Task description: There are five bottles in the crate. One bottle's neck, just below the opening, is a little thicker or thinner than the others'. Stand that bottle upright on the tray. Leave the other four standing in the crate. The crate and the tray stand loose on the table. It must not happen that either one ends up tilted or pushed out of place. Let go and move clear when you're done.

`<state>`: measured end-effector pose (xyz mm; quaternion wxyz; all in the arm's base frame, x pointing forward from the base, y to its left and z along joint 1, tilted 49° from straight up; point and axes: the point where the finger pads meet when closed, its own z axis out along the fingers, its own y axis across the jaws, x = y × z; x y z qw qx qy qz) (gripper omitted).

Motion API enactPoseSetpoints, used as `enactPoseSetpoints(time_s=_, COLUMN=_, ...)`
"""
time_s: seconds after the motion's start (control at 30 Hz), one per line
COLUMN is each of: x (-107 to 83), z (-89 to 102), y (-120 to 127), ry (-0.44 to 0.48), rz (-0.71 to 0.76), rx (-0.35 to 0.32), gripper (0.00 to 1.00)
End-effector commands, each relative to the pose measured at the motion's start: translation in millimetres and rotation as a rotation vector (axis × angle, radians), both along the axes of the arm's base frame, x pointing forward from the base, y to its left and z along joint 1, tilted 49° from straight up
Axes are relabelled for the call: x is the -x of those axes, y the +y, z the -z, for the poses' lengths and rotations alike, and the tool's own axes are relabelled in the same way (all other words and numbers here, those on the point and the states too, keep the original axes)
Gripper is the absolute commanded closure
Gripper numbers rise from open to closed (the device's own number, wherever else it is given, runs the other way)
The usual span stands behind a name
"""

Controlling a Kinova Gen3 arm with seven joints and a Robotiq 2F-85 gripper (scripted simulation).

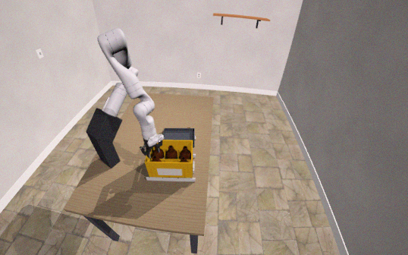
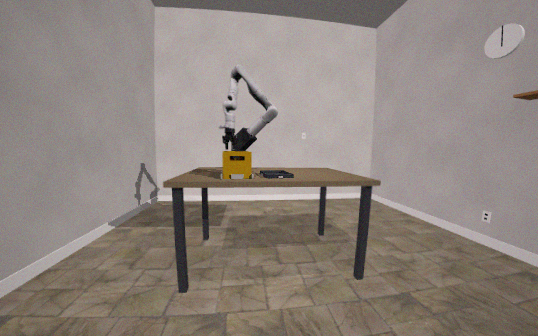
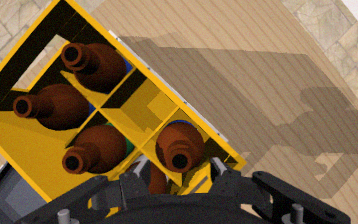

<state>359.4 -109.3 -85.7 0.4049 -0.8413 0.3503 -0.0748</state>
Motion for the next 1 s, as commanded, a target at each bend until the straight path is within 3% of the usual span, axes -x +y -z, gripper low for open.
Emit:
enactPoseSetpoints(time_s=0.0, x=-1.4, z=-0.4, y=0.3, ry=-0.001, rz=0.004, rx=0.0, gripper=0.36)
enactPoseSetpoints(time_s=0.97, x=-5.1, z=5.3, y=4.9, ry=-0.001, rz=0.005, rx=0.0, gripper=0.36)
